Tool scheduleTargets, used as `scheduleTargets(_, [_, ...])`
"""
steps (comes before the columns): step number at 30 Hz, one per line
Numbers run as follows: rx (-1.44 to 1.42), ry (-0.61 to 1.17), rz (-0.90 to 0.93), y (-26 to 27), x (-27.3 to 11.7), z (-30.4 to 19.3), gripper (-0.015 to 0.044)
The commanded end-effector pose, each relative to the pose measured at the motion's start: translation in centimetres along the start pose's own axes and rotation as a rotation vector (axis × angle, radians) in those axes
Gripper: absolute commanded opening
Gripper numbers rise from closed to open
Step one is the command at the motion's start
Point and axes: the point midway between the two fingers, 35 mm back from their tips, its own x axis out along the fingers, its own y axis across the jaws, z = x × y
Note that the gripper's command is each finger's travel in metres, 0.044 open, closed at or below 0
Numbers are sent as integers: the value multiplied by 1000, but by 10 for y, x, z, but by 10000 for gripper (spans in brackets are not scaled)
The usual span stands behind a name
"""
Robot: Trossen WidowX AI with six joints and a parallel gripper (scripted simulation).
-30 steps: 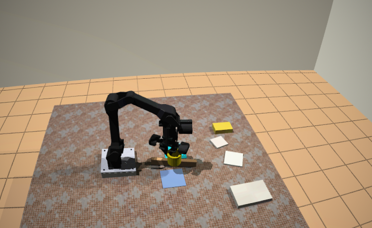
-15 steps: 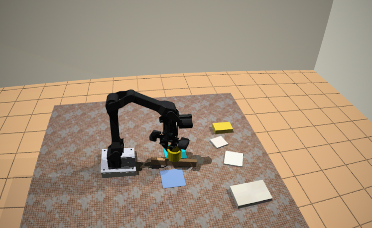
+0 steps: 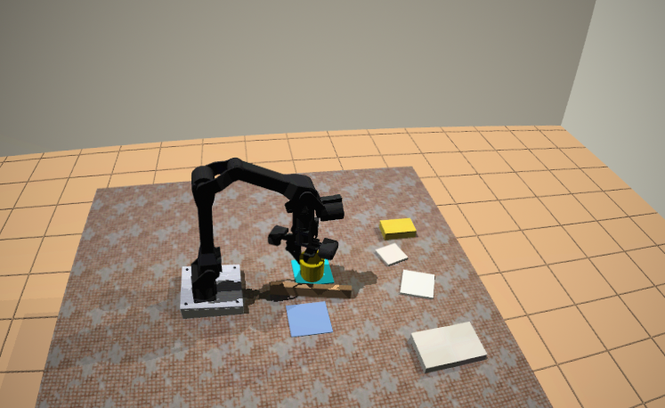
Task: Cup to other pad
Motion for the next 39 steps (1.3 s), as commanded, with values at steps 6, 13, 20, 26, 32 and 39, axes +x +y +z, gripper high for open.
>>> scheduleTargets(6, [3,3,0,5,-1,18,0])
scheduleTargets(13, [3,2,1,10,-1,32,0])
scheduleTargets(20, [4,0,1,15,-2,47,0])
scheduleTargets(26, [4,-2,2,20,-3,60,0])
scheduleTargets(32, [4,-3,3,25,-3,73,0])
scheduleTargets(39, [4,-3,3,26,1,75,0])
